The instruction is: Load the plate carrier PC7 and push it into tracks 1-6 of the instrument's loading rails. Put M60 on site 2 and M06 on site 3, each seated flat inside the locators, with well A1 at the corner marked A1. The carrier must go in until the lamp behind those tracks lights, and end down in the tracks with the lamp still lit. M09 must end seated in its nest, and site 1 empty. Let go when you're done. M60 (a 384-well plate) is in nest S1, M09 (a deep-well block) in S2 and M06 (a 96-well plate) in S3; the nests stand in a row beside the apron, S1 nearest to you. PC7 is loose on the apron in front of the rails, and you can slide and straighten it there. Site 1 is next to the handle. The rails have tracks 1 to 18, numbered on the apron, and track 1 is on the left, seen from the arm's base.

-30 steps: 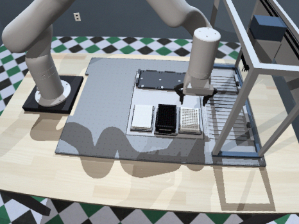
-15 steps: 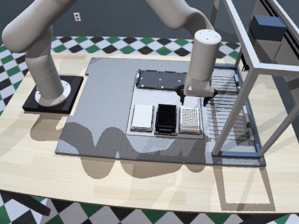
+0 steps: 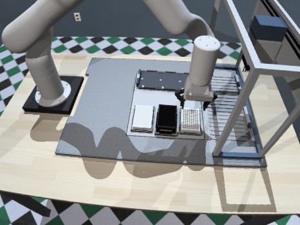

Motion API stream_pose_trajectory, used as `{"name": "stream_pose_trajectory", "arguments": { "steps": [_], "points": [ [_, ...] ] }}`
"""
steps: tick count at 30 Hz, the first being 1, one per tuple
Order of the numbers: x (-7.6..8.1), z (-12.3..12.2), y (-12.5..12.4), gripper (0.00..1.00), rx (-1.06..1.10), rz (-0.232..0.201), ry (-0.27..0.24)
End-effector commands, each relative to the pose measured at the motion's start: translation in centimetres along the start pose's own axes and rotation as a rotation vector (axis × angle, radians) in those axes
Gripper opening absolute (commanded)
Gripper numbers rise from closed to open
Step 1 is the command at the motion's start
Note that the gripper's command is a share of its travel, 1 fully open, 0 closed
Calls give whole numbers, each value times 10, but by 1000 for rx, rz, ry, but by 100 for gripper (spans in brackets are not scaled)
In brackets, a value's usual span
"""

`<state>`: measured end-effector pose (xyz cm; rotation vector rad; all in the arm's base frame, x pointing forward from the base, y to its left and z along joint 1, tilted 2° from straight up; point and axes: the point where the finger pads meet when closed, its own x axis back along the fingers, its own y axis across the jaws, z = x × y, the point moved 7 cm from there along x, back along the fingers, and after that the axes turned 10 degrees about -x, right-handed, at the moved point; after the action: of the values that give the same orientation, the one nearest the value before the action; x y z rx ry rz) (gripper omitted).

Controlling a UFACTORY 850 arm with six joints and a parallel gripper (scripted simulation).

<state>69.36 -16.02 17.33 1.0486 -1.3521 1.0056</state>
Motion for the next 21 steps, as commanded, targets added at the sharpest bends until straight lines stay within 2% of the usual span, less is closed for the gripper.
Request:
{"name": "stream_pose_trajectory", "arguments": {
  "steps": [1,21],
  "points": [
    [-2,0,-1,100,0,2,0],
    [-32,0,-1,100,0,2,0]
  ]
}}
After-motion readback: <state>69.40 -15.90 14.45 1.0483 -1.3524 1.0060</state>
